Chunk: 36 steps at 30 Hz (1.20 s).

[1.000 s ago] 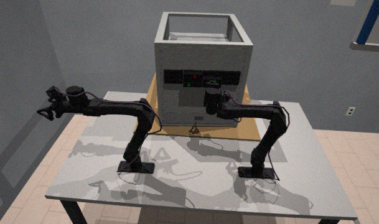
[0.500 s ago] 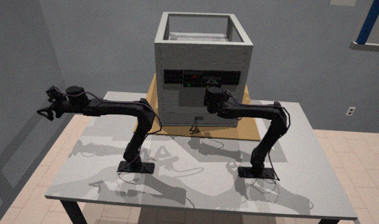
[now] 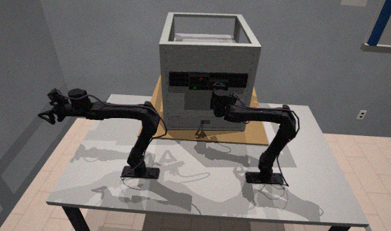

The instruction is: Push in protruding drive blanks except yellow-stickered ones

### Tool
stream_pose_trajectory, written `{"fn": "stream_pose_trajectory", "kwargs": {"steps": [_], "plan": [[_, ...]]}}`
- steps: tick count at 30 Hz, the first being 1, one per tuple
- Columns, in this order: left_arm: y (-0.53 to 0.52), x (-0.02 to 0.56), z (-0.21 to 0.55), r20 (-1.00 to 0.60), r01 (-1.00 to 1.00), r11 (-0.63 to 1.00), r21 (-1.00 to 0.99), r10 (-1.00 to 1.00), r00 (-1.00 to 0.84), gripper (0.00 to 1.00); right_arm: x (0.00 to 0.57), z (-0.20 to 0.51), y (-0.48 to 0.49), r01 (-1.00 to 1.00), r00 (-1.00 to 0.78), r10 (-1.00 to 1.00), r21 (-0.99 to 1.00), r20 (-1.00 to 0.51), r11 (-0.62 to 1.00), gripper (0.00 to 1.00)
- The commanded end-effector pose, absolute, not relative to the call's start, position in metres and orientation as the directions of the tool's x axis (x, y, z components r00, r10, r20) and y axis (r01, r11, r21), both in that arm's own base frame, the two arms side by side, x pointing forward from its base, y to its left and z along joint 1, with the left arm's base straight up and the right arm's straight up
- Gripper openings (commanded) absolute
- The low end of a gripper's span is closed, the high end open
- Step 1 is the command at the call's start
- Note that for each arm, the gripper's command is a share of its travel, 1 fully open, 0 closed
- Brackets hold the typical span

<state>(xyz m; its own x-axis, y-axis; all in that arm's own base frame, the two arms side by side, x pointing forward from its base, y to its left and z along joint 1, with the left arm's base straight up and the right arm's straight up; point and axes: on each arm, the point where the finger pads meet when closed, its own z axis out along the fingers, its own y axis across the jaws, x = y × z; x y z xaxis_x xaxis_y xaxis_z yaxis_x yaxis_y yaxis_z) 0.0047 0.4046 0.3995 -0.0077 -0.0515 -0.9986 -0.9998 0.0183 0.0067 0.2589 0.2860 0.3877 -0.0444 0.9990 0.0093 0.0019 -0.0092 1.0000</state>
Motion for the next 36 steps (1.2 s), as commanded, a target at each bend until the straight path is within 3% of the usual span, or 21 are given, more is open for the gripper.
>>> {"fn": "stream_pose_trajectory", "kwargs": {"steps": [1,36], "plan": [[0.398,0.002,0.416,-1.0,-1.0,0.008,0.0,0.0,0.0,1.0,0.256,0.386,0.286,0.001,-0.061,0.998,1.0,-0.012,0.012,1.0],[0.398,0.002,0.416,-1.0,-1.0,0.008,0.0,0.0,0.0,1.0,0.244,0.395,0.312,-0.001,-0.05,0.999,1.0,-0.006,0.006,1.0]]}}
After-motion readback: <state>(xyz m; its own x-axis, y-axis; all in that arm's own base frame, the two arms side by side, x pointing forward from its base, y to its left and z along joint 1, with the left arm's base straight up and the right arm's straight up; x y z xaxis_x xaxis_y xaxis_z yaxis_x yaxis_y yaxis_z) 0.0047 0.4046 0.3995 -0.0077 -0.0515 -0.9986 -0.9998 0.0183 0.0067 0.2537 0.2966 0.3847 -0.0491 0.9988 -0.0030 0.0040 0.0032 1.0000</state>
